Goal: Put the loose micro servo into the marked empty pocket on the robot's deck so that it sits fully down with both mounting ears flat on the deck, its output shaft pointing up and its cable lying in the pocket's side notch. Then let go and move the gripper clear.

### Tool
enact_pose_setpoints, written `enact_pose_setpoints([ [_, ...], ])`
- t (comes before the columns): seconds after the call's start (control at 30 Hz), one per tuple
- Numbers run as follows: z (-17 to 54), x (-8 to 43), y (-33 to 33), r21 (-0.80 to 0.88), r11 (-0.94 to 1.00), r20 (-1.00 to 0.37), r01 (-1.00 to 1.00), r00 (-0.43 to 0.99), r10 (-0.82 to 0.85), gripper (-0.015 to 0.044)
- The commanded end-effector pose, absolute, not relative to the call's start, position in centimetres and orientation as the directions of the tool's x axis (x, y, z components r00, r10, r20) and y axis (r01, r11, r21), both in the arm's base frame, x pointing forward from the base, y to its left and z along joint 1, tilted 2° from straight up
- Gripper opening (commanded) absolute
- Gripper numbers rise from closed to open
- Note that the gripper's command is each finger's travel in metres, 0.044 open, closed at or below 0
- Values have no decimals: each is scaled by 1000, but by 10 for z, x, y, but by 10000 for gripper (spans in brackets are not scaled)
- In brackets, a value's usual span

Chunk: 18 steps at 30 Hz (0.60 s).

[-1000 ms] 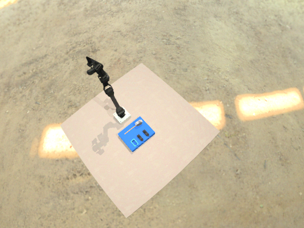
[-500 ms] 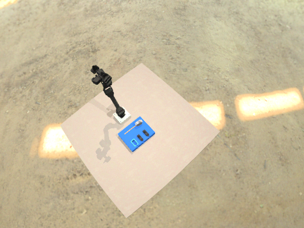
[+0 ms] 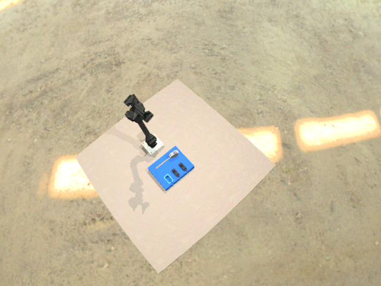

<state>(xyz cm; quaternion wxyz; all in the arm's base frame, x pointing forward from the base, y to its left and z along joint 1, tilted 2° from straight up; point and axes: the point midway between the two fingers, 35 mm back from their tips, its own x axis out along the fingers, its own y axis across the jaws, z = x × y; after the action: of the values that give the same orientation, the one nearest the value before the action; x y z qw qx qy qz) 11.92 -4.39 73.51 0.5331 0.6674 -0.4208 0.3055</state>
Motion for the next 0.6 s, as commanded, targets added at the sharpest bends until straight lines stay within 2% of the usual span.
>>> enact_pose_setpoints([
  [0.0, 712, 160, -46, 567, -121, 782, -815, 578, -232, 440],
  [0.27, 659, 228, -45, 747, -197, 599, -635, 771, -216, 440],
  [0.57, 585, 288, -37, 884, -270, 344, -382, 922, -179, 440],
])
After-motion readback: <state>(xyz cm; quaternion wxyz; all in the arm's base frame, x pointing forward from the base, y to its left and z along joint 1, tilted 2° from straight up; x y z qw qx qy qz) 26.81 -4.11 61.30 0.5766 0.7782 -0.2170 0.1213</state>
